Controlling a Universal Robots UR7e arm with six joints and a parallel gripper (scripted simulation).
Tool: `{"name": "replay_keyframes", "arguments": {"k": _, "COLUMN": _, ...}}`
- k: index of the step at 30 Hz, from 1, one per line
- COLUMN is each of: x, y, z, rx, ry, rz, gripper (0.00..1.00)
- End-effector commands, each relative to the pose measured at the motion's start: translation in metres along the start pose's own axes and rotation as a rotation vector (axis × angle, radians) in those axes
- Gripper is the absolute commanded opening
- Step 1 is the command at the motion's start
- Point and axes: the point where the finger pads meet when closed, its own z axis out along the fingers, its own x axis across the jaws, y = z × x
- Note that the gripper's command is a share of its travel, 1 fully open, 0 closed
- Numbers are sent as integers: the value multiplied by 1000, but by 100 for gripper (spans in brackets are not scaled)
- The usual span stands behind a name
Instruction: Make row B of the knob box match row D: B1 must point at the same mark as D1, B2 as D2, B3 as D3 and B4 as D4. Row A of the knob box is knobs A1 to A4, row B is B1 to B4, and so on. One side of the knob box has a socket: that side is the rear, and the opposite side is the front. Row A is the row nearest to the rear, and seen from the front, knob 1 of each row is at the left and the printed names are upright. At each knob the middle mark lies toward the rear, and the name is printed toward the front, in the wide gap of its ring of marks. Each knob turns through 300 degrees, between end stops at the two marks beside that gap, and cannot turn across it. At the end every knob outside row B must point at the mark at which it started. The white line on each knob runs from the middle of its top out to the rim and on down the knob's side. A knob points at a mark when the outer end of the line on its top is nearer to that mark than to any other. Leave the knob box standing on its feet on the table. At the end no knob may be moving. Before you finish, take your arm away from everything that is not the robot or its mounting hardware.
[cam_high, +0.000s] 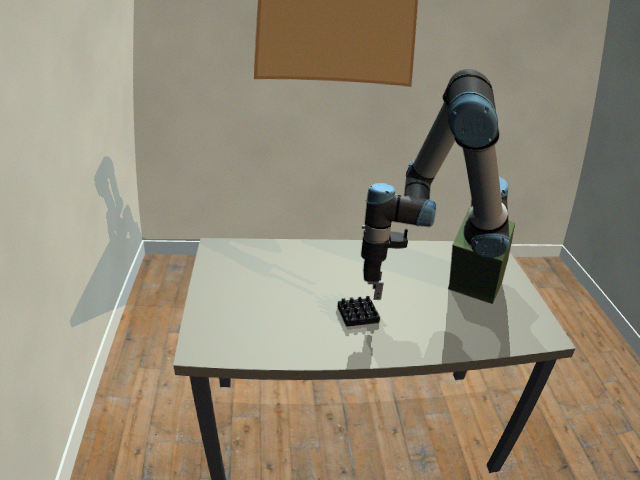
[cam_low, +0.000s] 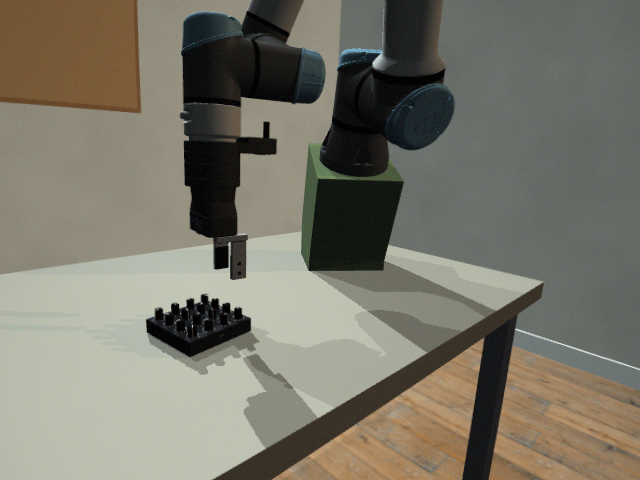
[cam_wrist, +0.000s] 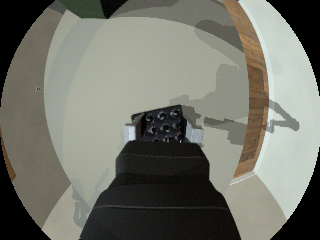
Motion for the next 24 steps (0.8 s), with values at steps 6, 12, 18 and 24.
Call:
{"name": "replay_keyframes", "arguments": {"k": 6, "x": 0, "y": 6, "z": -3, "rx": 0, "ry": 5, "rz": -171, "gripper": 100}}
{"name": "replay_keyframes", "arguments": {"k": 12, "x": -1, "y": 7, "z": -3, "rx": 0, "ry": 5, "rz": -198, "gripper": 100}}
{"name": "replay_keyframes", "arguments": {"k": 18, "x": -1, "y": 7, "z": -3, "rx": 1, "ry": 5, "rz": -217, "gripper": 100}}
{"name": "replay_keyframes", "arguments": {"k": 24, "x": -1, "y": 7, "z": -3, "rx": 1, "ry": 5, "rz": -219, "gripper": 100}}
